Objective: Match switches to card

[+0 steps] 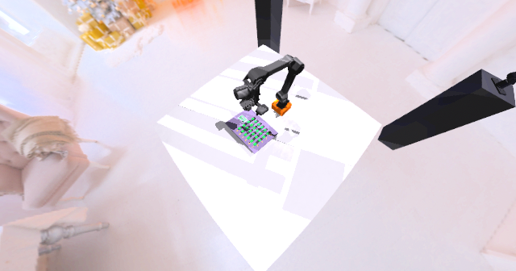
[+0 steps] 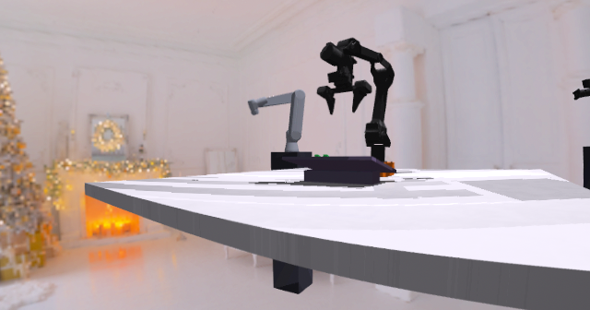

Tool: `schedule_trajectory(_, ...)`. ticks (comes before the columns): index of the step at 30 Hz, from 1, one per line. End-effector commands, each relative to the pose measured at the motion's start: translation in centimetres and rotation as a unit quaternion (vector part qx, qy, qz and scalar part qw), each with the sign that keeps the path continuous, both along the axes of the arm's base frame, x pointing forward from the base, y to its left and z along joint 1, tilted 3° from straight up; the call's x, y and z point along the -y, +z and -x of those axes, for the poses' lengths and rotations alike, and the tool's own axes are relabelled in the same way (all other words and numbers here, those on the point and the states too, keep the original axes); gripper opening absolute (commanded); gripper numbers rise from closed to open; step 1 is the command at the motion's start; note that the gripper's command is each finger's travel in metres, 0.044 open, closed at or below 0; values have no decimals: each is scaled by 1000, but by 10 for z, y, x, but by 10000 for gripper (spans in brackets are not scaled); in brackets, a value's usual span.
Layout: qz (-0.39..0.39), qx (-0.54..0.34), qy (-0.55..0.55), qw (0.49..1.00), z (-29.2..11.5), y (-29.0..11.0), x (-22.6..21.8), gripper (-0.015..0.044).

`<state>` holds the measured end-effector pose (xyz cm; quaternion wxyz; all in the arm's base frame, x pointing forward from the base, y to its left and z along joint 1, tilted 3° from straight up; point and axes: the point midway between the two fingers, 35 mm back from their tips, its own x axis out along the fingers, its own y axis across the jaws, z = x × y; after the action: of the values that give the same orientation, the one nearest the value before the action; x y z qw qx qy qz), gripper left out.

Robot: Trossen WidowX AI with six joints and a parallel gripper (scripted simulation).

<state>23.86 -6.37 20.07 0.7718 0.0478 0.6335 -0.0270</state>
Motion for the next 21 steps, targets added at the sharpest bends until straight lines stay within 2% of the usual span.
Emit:
schedule_trajectory(1, 0, 0, 0, 1000, 0, -1, -2, 374)
schedule_trajectory(7, -1, -1, 0, 1000, 1, -43, -59, 216)
schedule_trajectory(15, -5, 7, 1, 1000, 31, -102, -128, 6)
schedule_trajectory(21, -5, 10, 1, 1000, 30, -111, -129, 0)
